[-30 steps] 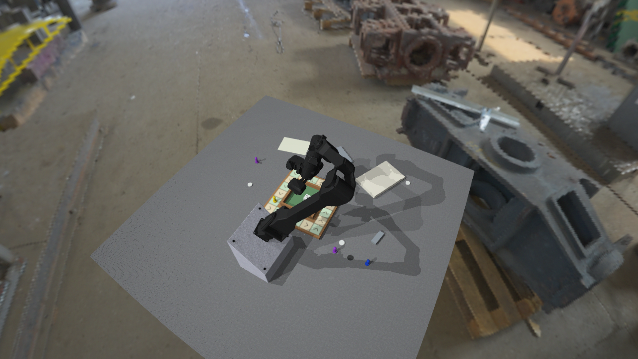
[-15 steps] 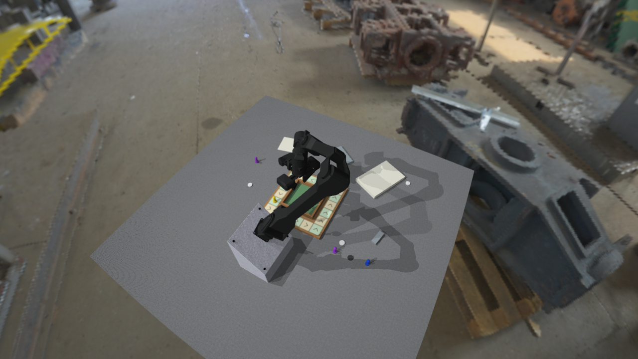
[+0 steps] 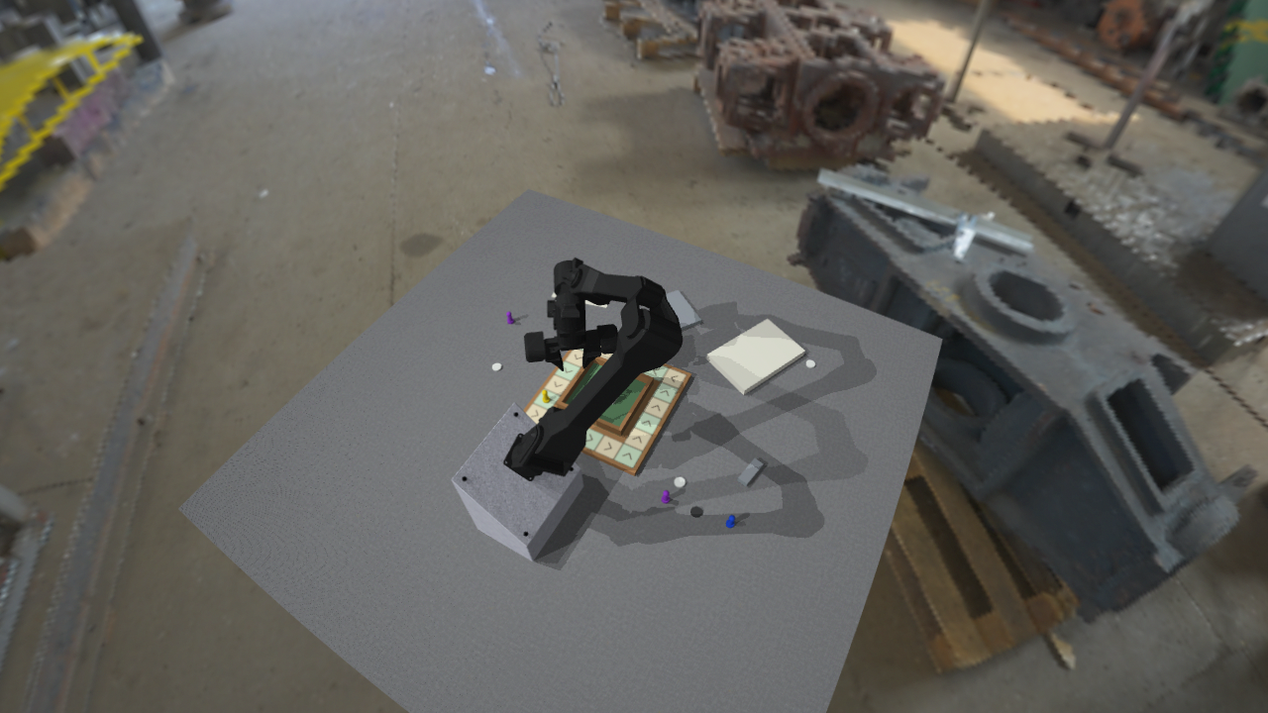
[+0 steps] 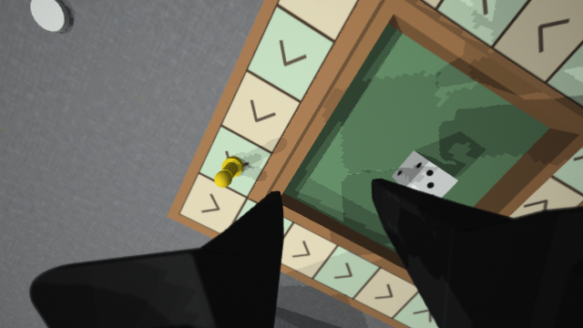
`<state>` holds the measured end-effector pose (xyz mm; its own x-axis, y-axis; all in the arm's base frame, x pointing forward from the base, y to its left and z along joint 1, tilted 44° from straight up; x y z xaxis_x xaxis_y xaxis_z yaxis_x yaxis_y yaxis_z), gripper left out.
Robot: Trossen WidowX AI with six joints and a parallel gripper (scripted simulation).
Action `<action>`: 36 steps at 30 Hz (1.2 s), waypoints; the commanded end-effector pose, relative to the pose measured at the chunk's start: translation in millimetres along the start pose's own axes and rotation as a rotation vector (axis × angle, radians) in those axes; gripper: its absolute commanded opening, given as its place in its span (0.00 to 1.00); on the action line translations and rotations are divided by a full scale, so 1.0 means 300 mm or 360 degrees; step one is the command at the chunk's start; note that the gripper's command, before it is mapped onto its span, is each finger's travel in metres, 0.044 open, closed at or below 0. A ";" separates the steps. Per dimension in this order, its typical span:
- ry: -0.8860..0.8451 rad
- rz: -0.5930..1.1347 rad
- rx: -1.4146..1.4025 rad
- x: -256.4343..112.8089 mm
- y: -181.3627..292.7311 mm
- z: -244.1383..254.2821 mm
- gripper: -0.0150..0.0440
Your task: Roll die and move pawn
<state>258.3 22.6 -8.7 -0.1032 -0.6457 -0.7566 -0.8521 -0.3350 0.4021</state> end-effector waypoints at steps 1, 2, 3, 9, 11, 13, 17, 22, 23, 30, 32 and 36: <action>0.0054 0.0020 0.1078 0.063 0.015 0.184 0.59; 0.0058 0.0018 0.1144 0.066 0.016 0.192 0.59; 0.0063 0.0016 0.1212 0.069 0.017 0.201 0.59; 0.0080 0.0005 0.1508 0.079 0.023 0.233 0.59; 0.0080 0.0005 0.1508 0.079 0.023 0.233 0.59; 0.0080 0.0005 0.1508 0.079 0.023 0.233 0.59; 0.0080 0.0005 0.1508 0.079 0.027 0.237 0.59; 0.0080 0.0006 0.1508 0.079 0.030 0.240 0.59; 0.0080 0.0006 0.1508 0.079 0.030 0.240 0.59; 0.0080 0.0005 0.1508 0.096 0.026 0.239 0.59; 0.0081 0.0005 0.1508 0.126 0.027 0.237 0.59; 0.0081 0.0005 0.1508 0.131 0.027 0.237 0.59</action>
<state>213.1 47.0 -69.2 -0.1036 -0.6770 -0.7286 -0.9125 0.3562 -0.2012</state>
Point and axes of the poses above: the point midway between the two fingers, 35 mm back from their tips, its own x axis out along the fingers, its own z axis across the jaws, y = z × x, the point moved 5 cm from there along -x, back along the fingers
